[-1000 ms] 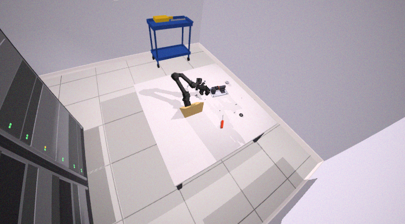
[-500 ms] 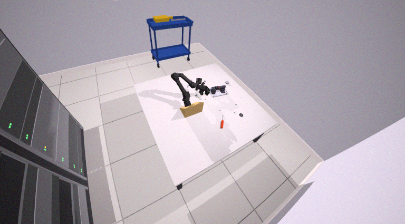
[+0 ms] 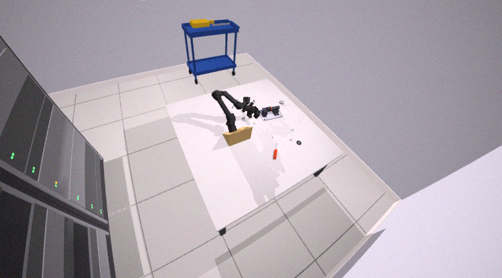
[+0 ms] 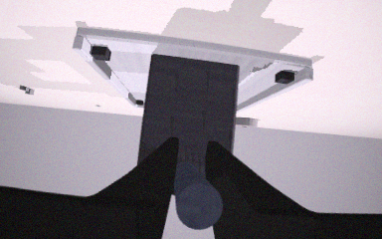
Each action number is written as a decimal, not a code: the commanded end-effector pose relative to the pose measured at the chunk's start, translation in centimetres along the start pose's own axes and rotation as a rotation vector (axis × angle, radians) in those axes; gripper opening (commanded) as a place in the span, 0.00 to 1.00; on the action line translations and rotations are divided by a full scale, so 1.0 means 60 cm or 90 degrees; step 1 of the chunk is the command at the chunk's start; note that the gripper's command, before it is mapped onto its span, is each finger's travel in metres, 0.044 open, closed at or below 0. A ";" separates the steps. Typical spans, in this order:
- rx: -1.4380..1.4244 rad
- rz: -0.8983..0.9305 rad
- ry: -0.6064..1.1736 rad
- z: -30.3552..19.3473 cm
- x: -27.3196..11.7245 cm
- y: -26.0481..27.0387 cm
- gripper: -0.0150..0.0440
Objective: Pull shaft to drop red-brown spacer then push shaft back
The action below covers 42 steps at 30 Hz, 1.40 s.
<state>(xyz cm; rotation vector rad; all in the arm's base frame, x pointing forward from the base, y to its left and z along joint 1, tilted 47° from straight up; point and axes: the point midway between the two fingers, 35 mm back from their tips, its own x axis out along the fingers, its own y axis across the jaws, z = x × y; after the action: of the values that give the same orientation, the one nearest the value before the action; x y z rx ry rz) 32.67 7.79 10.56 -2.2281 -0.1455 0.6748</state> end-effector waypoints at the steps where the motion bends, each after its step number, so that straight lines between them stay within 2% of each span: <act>1: 0.002 -0.001 0.000 0.000 -0.001 -0.001 0.25; 42: 0.002 -0.001 0.000 0.003 -0.006 -0.001 0.25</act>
<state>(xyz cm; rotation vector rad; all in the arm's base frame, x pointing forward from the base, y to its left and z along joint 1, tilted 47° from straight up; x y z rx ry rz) 32.31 7.81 10.59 -2.2281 -0.1454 0.6750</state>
